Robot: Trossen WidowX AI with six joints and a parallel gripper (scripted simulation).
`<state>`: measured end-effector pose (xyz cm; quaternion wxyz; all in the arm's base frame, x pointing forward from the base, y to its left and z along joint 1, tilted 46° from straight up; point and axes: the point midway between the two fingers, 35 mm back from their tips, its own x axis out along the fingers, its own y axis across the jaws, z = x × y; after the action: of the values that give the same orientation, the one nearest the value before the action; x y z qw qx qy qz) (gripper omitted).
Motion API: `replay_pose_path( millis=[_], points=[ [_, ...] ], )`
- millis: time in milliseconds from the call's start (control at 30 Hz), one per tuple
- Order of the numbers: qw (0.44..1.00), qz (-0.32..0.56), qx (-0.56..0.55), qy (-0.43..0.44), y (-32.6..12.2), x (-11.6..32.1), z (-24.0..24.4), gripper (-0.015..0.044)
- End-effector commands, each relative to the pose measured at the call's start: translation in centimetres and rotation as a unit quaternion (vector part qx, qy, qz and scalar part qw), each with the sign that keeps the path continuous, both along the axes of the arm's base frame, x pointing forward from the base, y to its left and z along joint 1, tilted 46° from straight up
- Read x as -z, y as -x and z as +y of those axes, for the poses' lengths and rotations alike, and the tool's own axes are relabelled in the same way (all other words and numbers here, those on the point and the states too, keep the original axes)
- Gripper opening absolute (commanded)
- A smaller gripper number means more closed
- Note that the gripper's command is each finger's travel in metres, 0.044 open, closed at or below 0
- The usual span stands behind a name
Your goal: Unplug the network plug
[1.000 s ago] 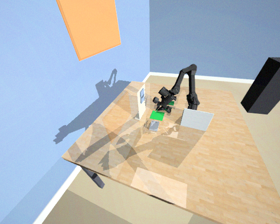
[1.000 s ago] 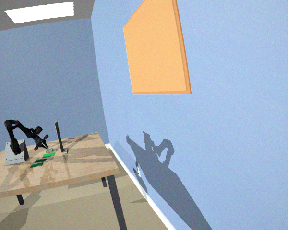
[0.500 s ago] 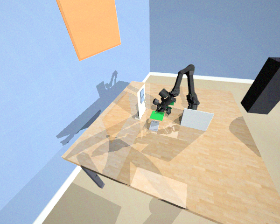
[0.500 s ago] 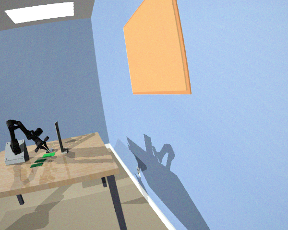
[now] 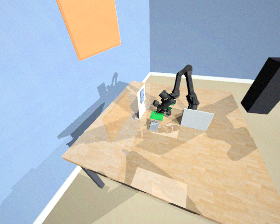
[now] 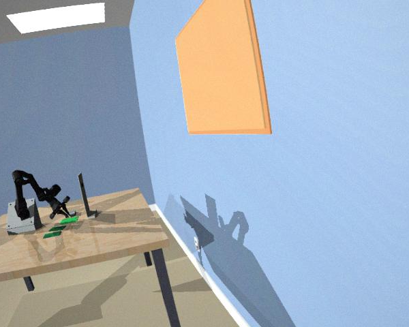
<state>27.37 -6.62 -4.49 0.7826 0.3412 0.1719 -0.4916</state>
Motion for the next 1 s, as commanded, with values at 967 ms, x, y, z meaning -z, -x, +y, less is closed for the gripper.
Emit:
replay_pose_path(
  millis=[967],
  points=[
    [1.000, 0.003, 0.000, 0.002, 0.31, 0.70, -1.07, 0.0000]
  ],
)
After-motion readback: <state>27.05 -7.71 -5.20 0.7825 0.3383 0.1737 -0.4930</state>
